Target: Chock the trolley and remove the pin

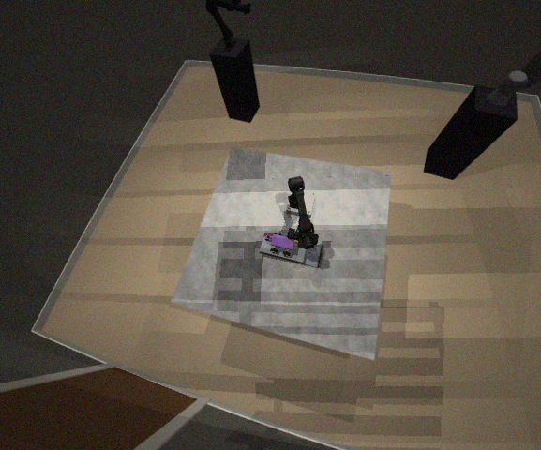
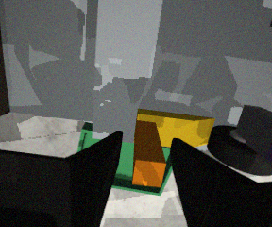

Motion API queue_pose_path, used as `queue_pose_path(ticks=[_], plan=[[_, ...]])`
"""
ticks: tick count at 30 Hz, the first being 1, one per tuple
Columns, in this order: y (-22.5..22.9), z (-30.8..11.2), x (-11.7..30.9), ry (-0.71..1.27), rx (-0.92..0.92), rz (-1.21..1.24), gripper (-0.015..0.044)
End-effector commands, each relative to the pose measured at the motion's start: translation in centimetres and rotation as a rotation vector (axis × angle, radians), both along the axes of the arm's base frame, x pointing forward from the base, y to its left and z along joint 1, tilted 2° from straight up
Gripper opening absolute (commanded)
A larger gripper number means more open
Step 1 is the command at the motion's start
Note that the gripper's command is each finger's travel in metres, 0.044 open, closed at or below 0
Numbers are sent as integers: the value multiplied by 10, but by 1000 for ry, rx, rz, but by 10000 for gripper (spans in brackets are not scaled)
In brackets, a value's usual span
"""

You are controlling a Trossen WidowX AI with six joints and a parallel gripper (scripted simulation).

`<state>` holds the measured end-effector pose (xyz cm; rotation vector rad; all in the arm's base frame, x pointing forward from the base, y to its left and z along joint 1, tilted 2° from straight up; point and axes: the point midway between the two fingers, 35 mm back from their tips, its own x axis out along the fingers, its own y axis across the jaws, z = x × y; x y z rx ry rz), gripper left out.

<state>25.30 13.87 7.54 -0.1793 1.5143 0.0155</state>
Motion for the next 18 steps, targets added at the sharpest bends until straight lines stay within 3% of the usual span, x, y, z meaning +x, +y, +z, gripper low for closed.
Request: queue_pose_path(ticks=[1, 18], plan=[[0, 1, 0, -1, 0, -2, 190], [7, 59, -4, -3, -5, 1, 190]])
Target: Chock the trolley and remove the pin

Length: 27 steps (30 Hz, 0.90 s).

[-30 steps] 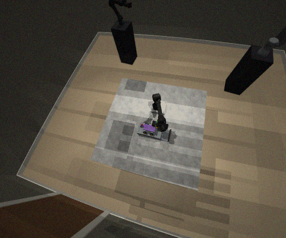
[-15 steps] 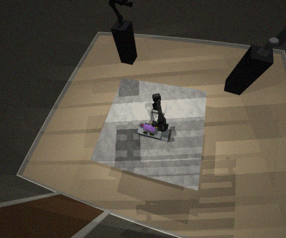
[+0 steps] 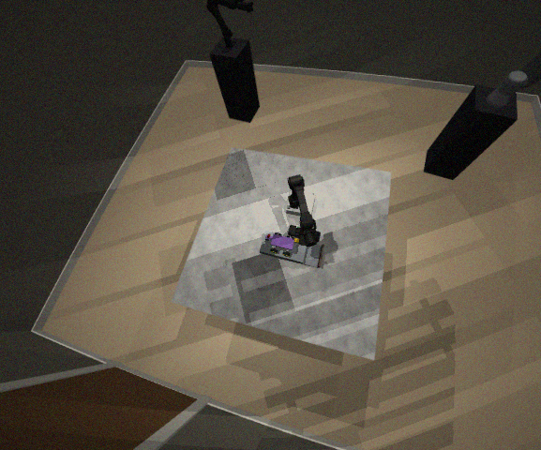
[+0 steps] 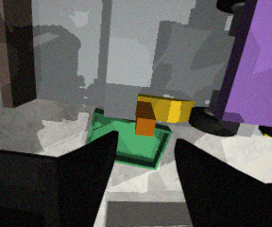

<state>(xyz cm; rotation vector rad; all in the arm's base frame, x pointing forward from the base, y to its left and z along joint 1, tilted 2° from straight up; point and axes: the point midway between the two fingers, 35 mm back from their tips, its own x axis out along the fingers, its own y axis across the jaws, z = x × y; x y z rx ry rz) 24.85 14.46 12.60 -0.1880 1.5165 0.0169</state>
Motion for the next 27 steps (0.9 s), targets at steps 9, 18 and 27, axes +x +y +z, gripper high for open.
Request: queue_pose_path(ticks=[9, 18, 27], plan=[[7, 11, 13, -58, 33, 126, 190], [-19, 24, 35, -70, -25, 422, 190], [-65, 32, 51, -13, -121, 720, 190]])
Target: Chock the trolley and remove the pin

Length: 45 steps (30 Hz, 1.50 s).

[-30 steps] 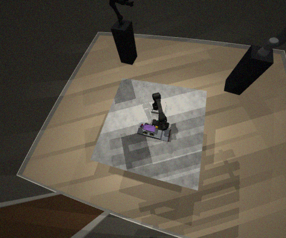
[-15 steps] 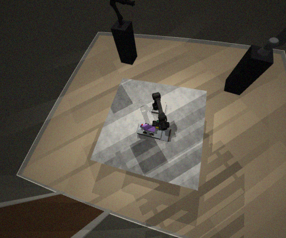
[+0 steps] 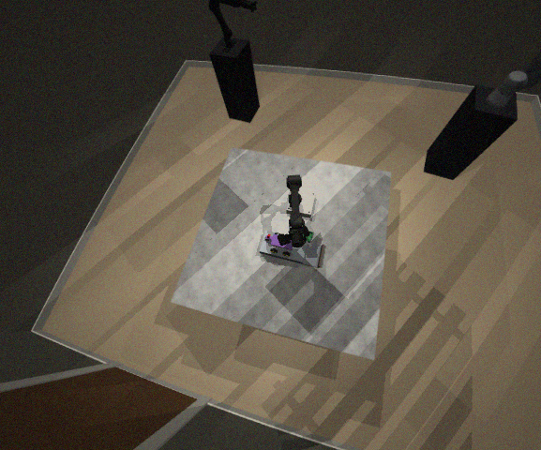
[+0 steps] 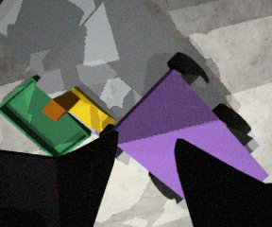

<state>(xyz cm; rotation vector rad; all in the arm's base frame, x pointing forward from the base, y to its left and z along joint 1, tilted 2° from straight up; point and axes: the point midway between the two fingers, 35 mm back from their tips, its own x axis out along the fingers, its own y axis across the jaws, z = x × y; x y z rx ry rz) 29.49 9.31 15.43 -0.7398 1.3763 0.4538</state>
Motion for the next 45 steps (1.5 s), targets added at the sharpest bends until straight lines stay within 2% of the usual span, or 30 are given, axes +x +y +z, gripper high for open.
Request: queue_pose_path(ticks=[1, 24, 45], plan=[[-19, 5, 6, 13, -44, 107, 190], [-129, 26, 12, 263, -279, 867, 190], [-136, 6, 14, 265, -281, 872, 190]])
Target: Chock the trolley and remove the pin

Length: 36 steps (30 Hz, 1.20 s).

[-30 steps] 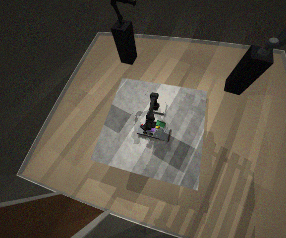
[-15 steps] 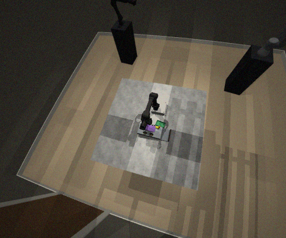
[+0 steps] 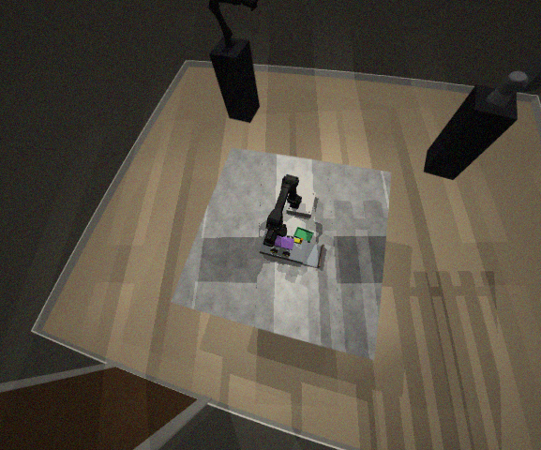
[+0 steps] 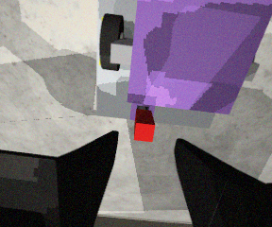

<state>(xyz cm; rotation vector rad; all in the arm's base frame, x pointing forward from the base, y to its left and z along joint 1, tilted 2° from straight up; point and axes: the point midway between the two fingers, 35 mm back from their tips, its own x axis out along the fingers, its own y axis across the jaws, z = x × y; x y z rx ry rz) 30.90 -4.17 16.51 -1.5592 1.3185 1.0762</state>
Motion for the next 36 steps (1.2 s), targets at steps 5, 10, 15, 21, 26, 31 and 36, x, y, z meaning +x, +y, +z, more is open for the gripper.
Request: queue_pose_path(ticks=[5, 10, 15, 21, 26, 31, 36], plan=[[-4, -12, 0, 4, -3, 4, 190], [-5, -14, 0, 4, -3, 4, 190], [-7, -21, 2, 4, -4, 4, 190], [-10, -30, 3, 4, -4, 4, 190], [-12, -37, 3, 4, -4, 4, 190], [-15, -45, 4, 4, -4, 4, 190], [-17, -51, 4, 4, -4, 4, 190]])
